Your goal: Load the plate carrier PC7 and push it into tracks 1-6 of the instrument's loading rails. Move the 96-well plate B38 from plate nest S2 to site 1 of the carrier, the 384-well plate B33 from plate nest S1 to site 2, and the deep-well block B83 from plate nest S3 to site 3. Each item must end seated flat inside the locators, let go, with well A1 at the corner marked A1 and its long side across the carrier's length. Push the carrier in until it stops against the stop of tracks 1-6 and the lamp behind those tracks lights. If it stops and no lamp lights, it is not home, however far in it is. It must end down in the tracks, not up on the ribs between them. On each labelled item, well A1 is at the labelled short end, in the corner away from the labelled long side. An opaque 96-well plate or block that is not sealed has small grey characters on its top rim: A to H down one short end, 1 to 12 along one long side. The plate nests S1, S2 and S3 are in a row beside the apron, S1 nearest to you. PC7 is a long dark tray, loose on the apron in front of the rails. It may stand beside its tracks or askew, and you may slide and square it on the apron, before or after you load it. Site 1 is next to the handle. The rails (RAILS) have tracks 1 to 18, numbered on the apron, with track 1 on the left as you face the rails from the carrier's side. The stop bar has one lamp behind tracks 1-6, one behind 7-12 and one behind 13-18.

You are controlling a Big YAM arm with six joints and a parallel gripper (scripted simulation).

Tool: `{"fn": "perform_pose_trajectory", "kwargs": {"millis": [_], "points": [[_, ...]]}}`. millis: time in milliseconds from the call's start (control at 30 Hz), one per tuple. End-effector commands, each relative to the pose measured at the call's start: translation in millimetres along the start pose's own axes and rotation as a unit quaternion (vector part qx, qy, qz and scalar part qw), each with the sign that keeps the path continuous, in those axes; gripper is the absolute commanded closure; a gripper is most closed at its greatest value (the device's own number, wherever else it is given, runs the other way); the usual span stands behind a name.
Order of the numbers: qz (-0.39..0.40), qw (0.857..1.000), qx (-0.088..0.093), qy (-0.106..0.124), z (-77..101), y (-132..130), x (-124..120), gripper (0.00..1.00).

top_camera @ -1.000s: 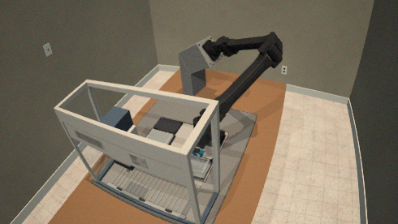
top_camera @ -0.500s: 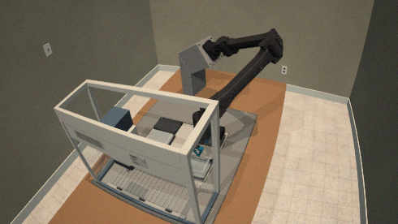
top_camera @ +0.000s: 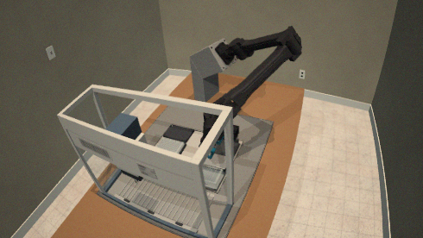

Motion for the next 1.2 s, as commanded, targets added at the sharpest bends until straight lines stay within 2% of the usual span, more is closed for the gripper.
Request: {"fn": "perform_pose_trajectory", "kwargs": {"millis": [0,33,67,100,133,200,533,600,633,667,700,733,1100,1167], "points": [[0.009,1.000,0.002,0.000,9.3,2.8,-0.2,0.04],[0.009,1.000,0.002,0.000,9.3,2.8,-0.2,0.04],[0.005,1.000,0.021,-0.003,-6.0,11.7,-1.5,0.04],[0.010,1.000,0.001,0.000,7.2,-1.2,0.6,0.04],[0.010,1.000,0.009,0.002,6.4,9.7,-18.3,0.00],[0.017,1.000,-0.002,0.002,10.8,8.6,-33.9,0.00],[0.017,1.000,-0.003,0.003,12.2,26.0,-98.2,0.00],[0.017,1.000,-0.003,0.003,12.2,26.0,-98.2,0.00],[0.031,0.999,0.012,-0.005,-4.8,28.2,-90.4,0.00],[0.034,0.999,0.010,-0.005,-4.5,27.2,-96.2,0.00],[0.026,1.000,-0.007,0.002,12.8,21.9,-114.4,0.00],[0.026,1.000,-0.009,0.003,14.3,22.9,-121.9,0.00],[0.015,1.000,-0.003,0.003,15.7,46.0,-193.6,0.00],[0.015,1.000,-0.003,0.003,15.7,46.0,-193.6,0.00]]}}
Point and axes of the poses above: the point where the finger pads meet when closed, its own z axis back along the fingers, its own y axis across the jaws, x = y × z, the point moved 5 cm from there along z, back along the fingers, and after that the axes turned 11 degrees about z, right-handed, at the moved point
